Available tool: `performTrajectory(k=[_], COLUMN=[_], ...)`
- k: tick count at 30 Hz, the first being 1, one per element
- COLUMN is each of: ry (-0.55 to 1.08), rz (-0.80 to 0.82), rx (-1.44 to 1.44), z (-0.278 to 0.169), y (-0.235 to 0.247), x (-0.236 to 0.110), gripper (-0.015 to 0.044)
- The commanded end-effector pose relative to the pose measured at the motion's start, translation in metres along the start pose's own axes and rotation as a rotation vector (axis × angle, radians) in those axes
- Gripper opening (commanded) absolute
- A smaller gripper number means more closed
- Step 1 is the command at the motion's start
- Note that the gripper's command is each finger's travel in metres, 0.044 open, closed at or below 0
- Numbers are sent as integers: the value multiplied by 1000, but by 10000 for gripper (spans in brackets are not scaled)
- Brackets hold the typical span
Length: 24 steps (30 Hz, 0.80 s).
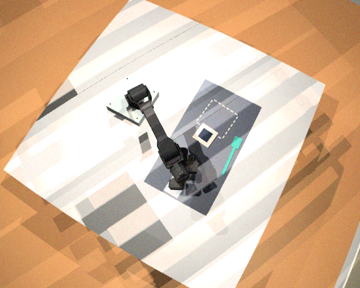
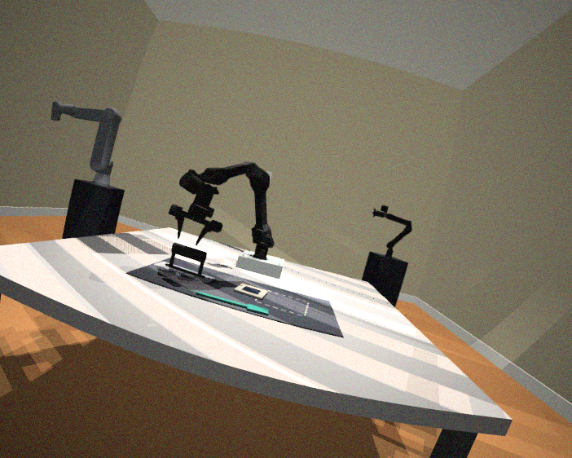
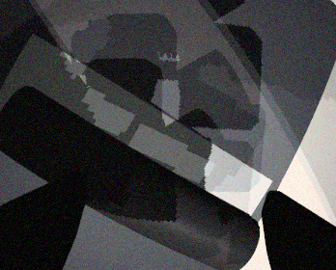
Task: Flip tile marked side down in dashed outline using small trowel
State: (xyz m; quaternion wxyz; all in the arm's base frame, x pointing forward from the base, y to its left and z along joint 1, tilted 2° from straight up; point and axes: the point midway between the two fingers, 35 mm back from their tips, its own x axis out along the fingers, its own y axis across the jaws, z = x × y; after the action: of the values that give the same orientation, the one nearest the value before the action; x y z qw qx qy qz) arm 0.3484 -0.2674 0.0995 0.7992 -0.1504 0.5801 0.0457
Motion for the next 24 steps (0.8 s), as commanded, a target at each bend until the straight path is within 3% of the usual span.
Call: performTrajectory(k=[1,24], ry=[-32,-249], rz=[-8,-26], rx=[125,829], z=[-2,-16], y=[2,4], x=[3,6], gripper=[300,300])
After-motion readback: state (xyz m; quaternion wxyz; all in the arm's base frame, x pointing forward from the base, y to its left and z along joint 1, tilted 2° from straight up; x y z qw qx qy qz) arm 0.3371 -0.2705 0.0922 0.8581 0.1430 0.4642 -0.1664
